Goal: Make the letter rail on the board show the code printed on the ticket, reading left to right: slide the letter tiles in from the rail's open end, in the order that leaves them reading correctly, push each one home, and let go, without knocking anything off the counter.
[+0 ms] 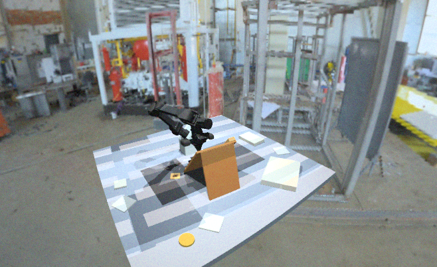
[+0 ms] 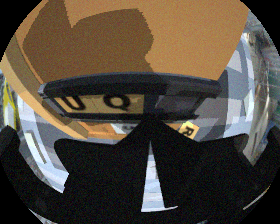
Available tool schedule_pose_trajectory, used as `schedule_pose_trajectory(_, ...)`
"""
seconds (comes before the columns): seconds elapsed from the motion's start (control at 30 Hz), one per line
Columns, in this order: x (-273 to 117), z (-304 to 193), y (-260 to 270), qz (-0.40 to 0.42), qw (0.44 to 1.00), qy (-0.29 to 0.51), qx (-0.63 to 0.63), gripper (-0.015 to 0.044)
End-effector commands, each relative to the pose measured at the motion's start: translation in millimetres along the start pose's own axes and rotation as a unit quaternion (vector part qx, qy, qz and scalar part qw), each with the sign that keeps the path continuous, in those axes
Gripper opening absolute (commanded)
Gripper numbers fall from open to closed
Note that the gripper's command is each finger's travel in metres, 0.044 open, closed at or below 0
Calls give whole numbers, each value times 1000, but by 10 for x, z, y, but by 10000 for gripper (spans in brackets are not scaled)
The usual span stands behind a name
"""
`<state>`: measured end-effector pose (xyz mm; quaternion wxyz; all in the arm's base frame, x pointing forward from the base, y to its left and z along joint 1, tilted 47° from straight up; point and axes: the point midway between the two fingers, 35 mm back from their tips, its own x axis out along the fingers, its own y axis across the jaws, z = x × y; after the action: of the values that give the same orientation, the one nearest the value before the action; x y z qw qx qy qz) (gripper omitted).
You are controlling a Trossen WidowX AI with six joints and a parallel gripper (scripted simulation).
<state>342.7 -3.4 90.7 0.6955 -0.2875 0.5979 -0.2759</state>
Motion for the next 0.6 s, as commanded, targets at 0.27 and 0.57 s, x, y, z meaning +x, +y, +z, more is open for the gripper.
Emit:
schedule_pose_trajectory(0.27, -122, -79, 41, -3, 1000, -16, -3, 53)
schedule_pose_trajectory(0.57, -1010, -596, 424, -13, 969, -246, -9, 289)
